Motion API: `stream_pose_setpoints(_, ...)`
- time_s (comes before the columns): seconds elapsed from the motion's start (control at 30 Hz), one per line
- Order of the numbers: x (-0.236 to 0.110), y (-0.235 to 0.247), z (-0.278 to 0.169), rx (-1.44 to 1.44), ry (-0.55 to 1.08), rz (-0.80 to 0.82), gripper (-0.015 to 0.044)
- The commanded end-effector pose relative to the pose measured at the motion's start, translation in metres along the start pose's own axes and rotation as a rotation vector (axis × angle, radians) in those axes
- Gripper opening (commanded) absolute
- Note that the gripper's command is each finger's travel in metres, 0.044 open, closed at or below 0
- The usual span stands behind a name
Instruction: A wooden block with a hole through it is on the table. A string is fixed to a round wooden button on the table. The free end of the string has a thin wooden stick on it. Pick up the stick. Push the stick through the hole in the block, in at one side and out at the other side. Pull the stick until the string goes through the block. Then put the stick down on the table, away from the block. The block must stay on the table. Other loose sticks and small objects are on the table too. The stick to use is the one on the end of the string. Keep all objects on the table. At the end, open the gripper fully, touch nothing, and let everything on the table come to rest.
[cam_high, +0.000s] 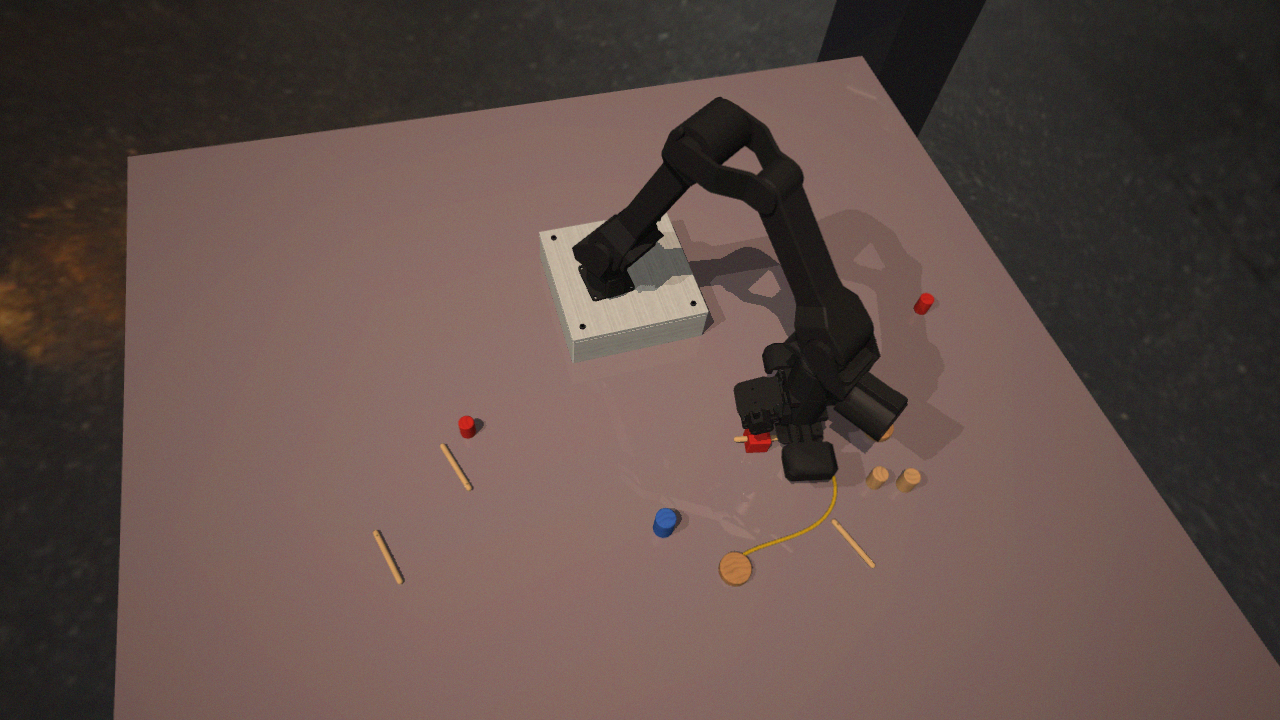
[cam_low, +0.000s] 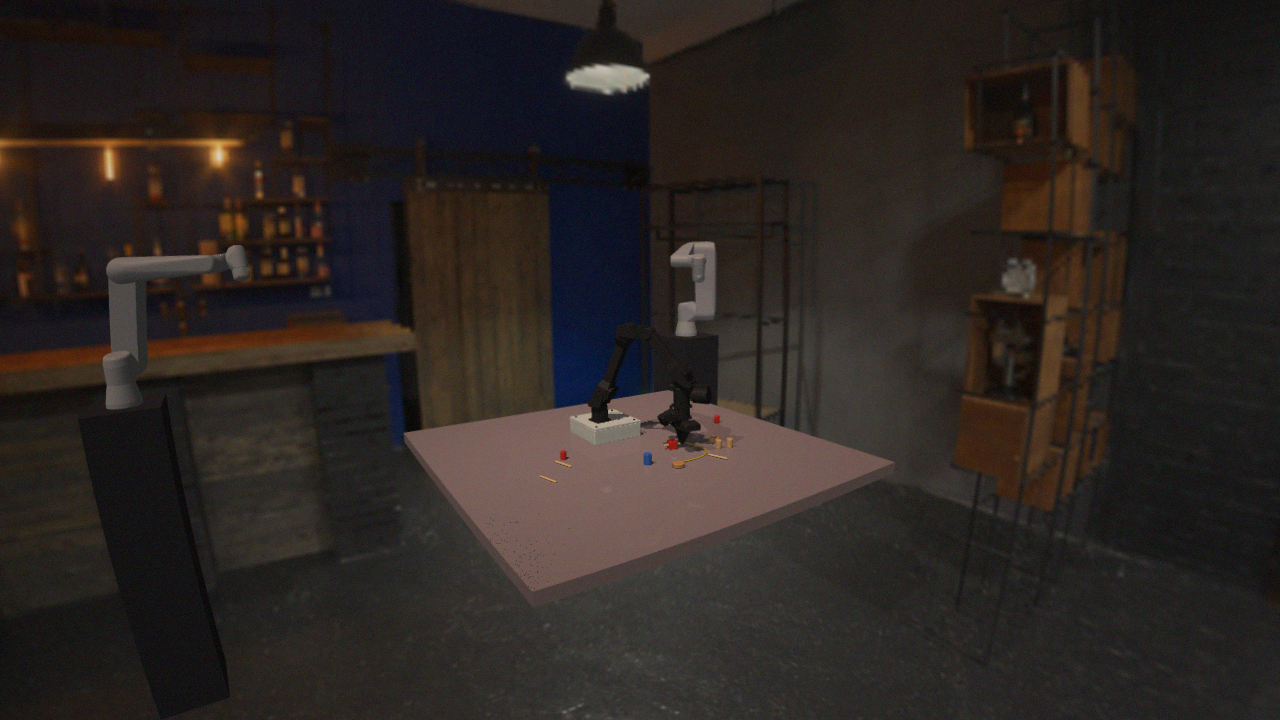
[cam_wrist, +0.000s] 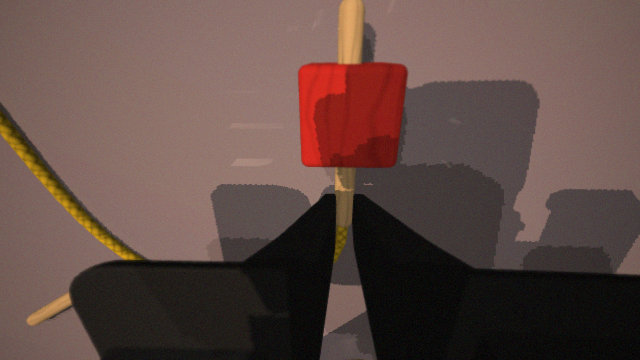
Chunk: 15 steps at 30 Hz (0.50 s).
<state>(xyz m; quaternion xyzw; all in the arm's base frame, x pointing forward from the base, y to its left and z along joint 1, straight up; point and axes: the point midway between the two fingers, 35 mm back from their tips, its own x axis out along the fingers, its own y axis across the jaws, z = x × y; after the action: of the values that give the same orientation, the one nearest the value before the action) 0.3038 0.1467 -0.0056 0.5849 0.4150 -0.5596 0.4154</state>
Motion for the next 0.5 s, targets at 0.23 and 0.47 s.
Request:
stream_pose_setpoints(0.23, 0.0001, -0.0001, 0.0082, 0.001, -0.001, 0.0, 0.0053)
stream_pose_setpoints(0.47, -0.0099, 0.0009, 0.0073, 0.001, -0.001, 0.0, 0.0123)
